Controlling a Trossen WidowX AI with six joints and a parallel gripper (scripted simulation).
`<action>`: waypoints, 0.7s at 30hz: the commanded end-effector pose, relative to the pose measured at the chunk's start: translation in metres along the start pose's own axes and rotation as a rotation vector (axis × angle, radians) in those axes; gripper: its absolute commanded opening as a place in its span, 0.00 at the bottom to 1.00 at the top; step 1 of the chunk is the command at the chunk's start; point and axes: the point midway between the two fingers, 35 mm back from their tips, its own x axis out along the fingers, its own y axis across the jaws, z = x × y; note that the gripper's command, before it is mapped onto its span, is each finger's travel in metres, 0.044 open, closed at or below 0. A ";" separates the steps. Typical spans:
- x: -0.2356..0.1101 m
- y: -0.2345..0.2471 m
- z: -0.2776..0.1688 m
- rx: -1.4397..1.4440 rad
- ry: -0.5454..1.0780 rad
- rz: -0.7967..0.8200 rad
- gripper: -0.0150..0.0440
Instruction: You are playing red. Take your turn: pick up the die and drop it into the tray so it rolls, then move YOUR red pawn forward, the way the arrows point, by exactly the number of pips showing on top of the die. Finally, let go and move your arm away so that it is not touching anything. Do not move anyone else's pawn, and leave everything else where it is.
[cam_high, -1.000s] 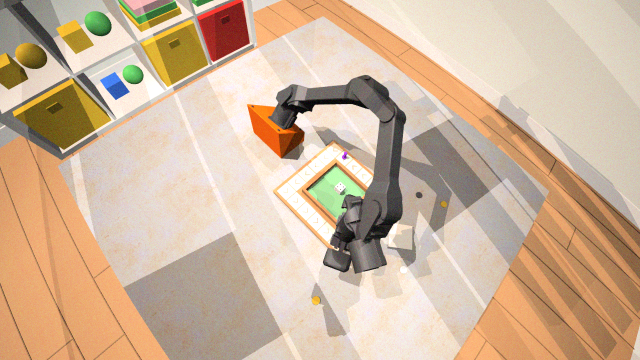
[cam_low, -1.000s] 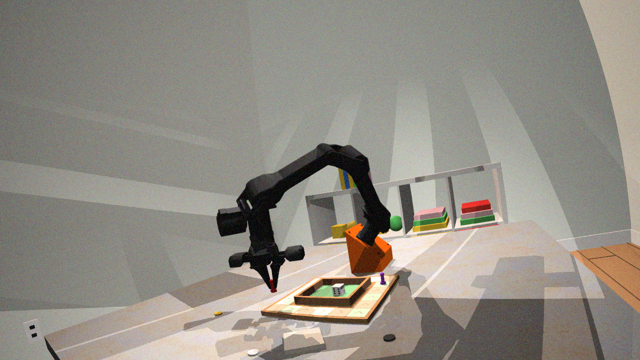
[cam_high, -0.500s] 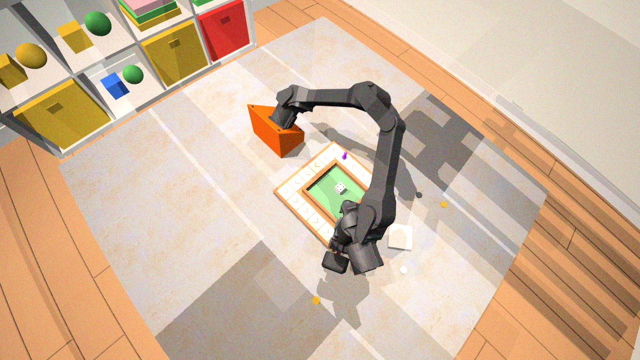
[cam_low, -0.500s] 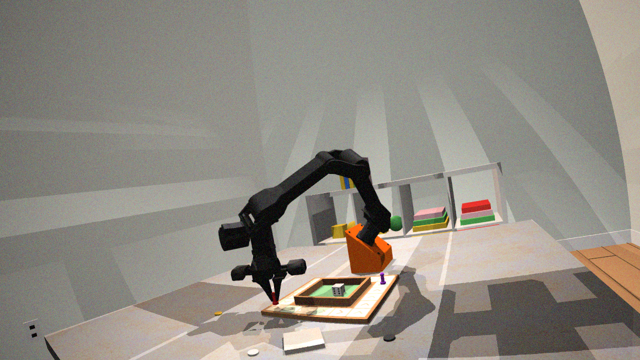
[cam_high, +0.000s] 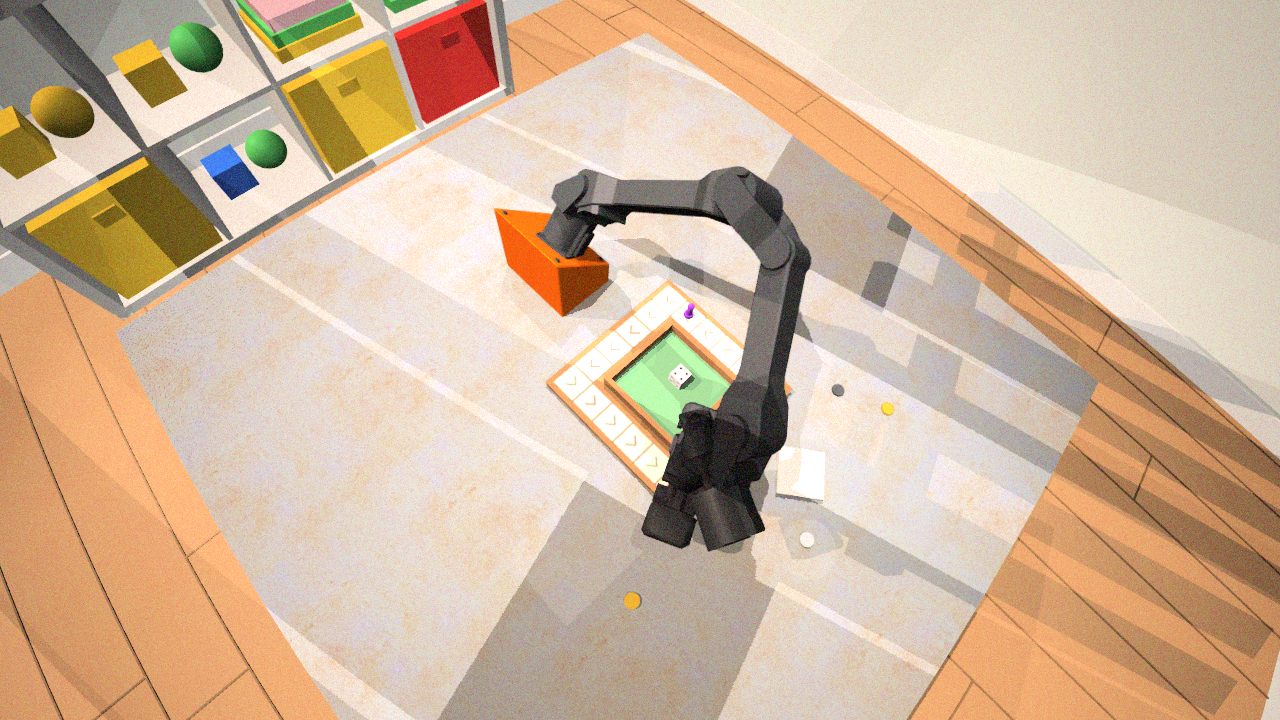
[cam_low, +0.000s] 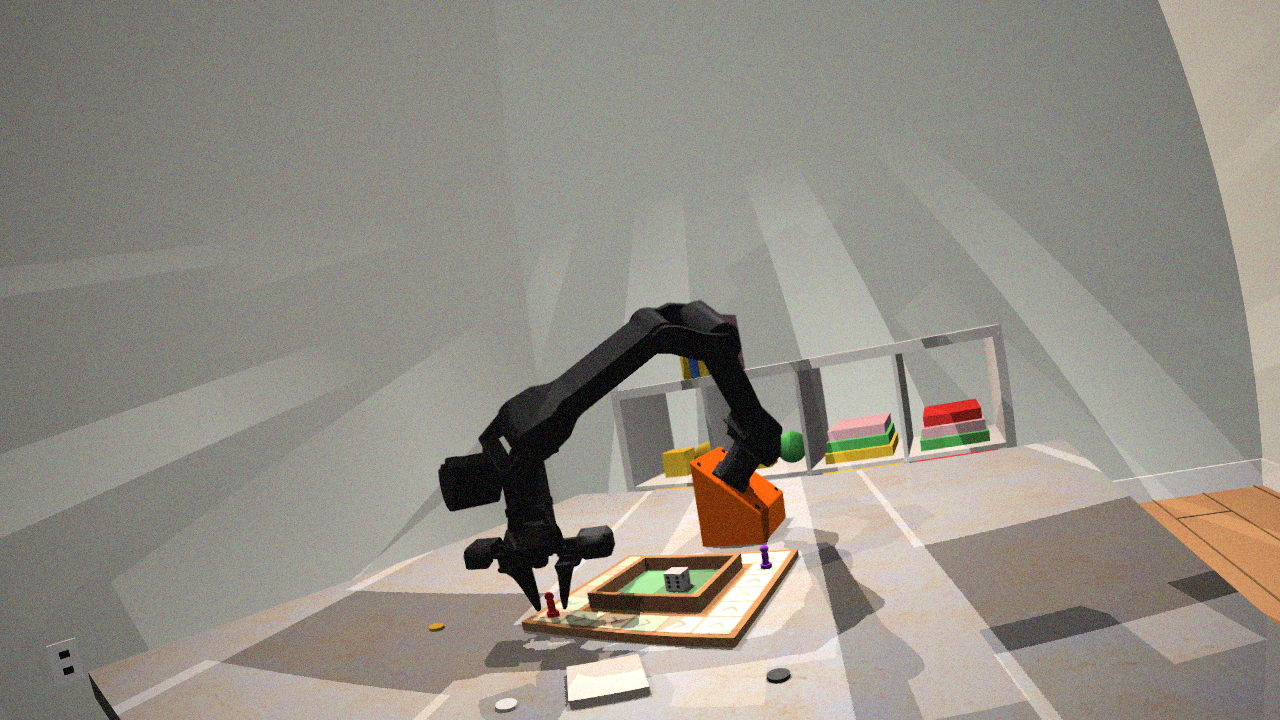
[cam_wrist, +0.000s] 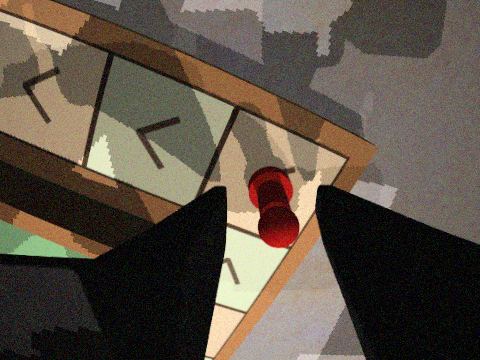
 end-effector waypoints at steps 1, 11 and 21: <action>0.000 0.000 0.000 -0.001 0.000 0.000 0.65; -0.050 0.000 0.000 0.005 -0.003 -0.001 1.00; -0.114 0.084 -0.065 0.222 0.005 -0.005 1.00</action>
